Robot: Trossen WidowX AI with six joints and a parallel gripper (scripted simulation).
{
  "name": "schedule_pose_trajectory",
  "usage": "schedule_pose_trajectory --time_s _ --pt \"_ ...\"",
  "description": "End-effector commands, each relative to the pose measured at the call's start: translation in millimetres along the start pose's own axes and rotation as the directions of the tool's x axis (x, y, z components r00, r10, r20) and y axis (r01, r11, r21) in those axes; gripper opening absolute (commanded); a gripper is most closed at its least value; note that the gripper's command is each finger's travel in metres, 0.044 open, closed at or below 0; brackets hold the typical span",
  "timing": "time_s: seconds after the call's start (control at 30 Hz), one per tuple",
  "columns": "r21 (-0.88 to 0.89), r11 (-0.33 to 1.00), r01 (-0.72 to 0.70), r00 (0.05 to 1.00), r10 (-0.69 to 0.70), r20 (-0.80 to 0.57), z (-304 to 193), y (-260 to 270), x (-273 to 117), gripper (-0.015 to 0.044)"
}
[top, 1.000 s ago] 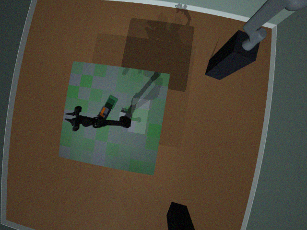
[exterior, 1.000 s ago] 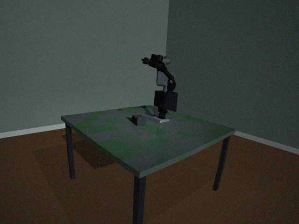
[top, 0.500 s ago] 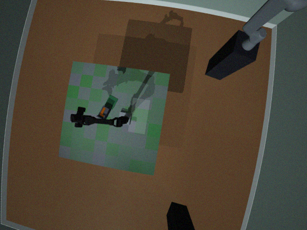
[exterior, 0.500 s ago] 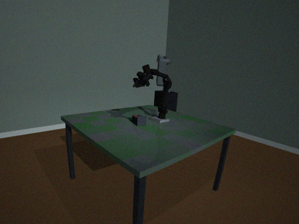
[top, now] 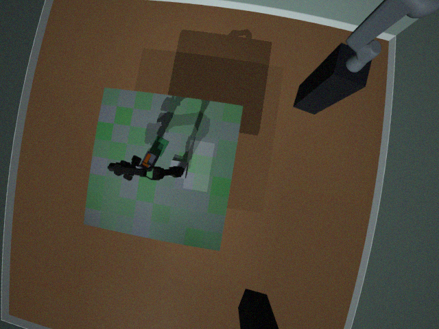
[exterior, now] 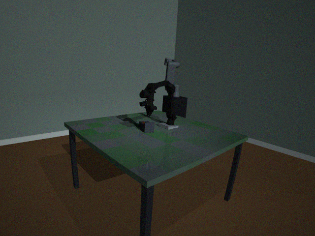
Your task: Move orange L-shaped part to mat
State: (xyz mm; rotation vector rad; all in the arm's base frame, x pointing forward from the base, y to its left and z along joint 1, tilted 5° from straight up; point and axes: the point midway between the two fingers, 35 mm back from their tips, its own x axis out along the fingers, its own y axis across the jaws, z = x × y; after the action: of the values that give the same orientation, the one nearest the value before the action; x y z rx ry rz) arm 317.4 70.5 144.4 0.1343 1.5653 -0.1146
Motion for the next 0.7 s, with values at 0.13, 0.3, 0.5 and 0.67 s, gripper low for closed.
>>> schedule_pose_trajectory --time_s 0.13,0.3,0.5,0.67 --pt "0.025 1.0 0.015 0.998 -0.013 -0.057 -8.5 -2.0 5.7 0.018" --pt "0.025 1.0 0.015 0.998 -0.013 -0.057 -7.7 -1.5 24.3 0.018" --pt "0.025 1.0 0.015 0.998 -0.013 -0.057 -12.5 -2.9 77.9 0.018" --pt "0.025 1.0 0.015 0.998 -0.013 -0.057 -12.8 -3.0 79.6 0.018"
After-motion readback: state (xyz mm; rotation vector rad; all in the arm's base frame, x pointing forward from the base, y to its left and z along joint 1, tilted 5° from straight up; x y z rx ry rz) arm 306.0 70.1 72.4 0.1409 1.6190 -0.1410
